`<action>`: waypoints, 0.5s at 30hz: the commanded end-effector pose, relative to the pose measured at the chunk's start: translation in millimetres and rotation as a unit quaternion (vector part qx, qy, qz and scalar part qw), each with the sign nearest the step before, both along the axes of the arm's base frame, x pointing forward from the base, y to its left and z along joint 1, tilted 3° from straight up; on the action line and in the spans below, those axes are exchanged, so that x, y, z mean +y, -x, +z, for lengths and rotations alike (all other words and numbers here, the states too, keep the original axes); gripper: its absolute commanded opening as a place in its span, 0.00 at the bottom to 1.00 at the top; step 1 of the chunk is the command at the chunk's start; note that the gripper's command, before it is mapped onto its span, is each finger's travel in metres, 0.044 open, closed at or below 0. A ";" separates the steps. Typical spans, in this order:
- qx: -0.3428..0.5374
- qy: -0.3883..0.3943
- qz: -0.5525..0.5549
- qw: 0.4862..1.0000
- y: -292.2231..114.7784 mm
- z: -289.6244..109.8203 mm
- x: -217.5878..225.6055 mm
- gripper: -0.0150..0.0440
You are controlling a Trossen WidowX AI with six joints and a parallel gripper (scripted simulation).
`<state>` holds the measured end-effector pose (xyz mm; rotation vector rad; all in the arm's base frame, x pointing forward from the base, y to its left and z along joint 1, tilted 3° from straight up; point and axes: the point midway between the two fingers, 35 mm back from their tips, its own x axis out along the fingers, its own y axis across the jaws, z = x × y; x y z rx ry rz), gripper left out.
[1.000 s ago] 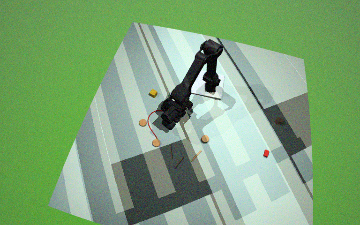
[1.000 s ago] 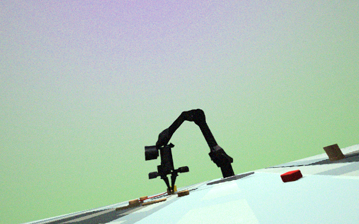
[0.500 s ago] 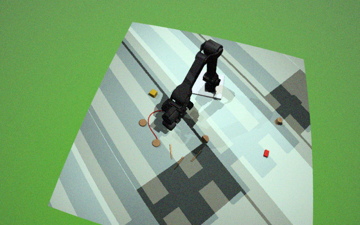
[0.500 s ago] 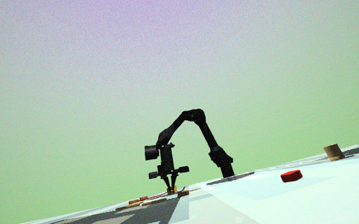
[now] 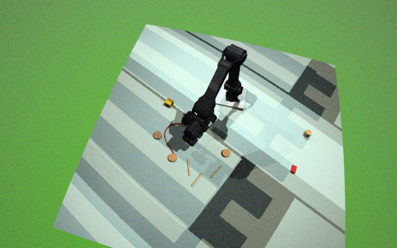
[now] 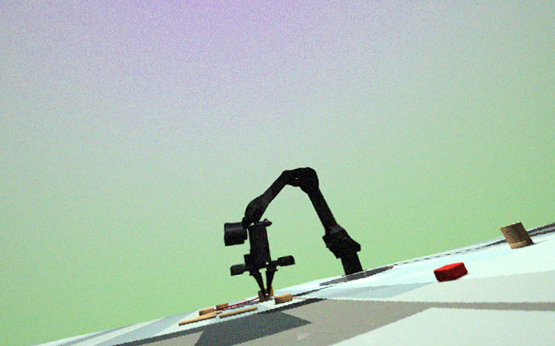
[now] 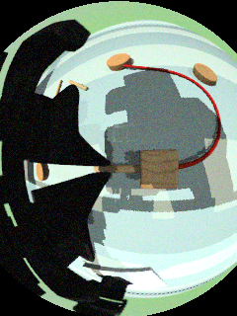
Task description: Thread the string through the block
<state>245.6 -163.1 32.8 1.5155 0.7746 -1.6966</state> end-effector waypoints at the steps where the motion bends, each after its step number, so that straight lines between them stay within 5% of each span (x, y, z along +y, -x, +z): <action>1: 0.001 0.001 -0.002 1.000 -2.7 -1.6 5.3 0.25; 15: -0.001 0.001 -0.002 1.000 -14.3 -2.6 19.5 0.25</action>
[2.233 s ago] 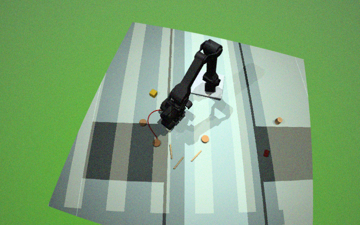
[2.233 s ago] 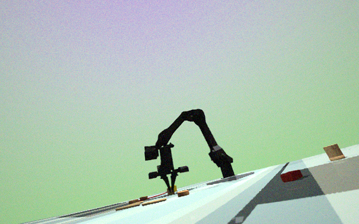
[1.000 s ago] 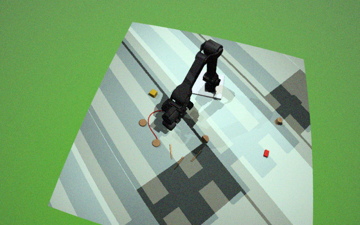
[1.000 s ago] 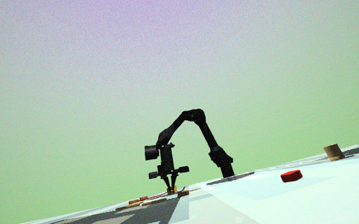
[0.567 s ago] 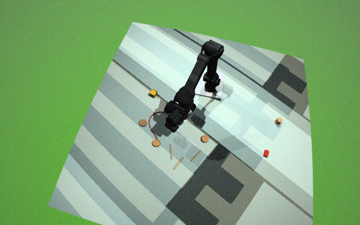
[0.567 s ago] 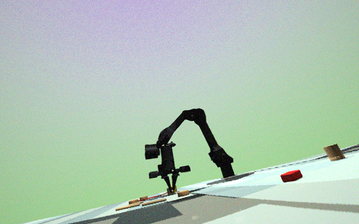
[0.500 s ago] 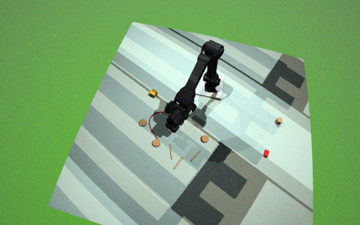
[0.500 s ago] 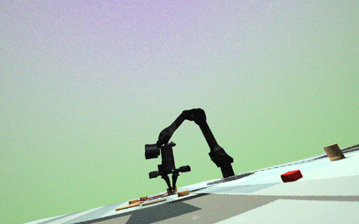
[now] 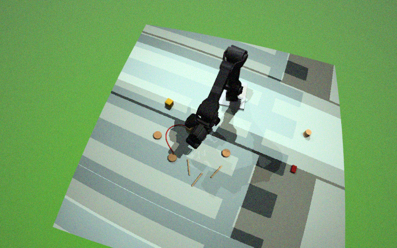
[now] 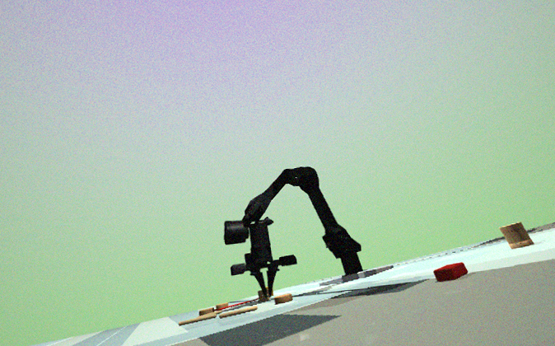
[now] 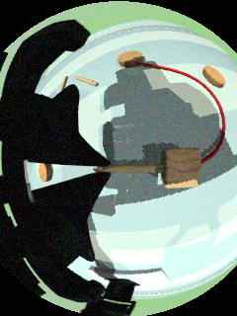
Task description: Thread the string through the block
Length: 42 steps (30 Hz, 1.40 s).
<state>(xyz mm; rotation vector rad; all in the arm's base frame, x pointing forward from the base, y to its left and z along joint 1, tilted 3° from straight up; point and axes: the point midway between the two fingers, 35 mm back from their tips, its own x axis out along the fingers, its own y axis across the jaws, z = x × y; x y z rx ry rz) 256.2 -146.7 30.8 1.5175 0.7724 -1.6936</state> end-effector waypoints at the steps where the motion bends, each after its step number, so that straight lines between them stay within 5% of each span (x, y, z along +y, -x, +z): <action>1: 0.000 0.000 -0.002 1.000 -4.9 -0.6 4.0 0.25; 42: 0.002 -0.004 0.010 1.000 -31.0 -6.4 44.3 0.25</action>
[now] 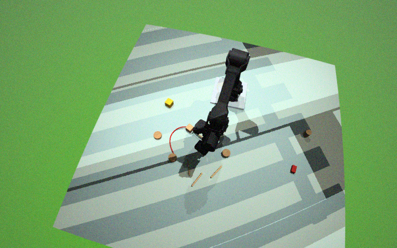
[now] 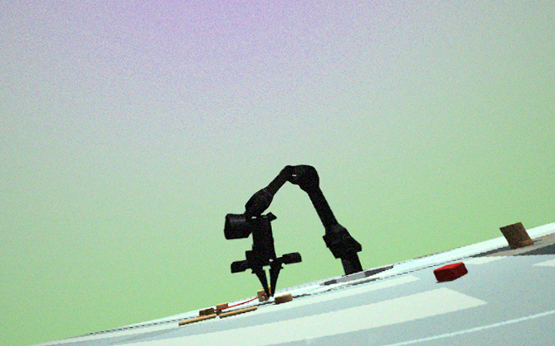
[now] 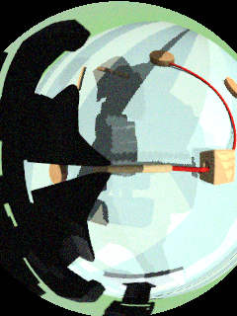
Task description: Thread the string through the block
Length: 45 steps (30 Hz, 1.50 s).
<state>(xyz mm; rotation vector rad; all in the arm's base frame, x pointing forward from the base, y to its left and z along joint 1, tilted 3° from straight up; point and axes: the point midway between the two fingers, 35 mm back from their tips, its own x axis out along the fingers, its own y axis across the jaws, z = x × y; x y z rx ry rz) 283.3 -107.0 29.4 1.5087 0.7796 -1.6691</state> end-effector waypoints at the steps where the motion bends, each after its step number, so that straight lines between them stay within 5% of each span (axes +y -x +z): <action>1: 0.010 -0.007 -0.001 1.000 -5.3 -7.7 6.7 0.25; 9: 0.015 -0.010 0.000 1.000 -7.4 -11.8 9.6 0.25; 17: 0.013 -0.007 0.003 1.000 -7.7 0.1 8.2 0.61; 22: 0.013 -0.007 0.003 1.000 -8.8 67.6 11.2 0.61; 28: 0.013 -0.007 0.003 1.000 -8.5 70.2 11.5 0.61; 37: 0.007 -0.005 0.005 1.000 -11.3 85.4 11.1 1.00; 45: 0.007 -0.005 0.007 1.000 -11.4 90.8 11.2 1.00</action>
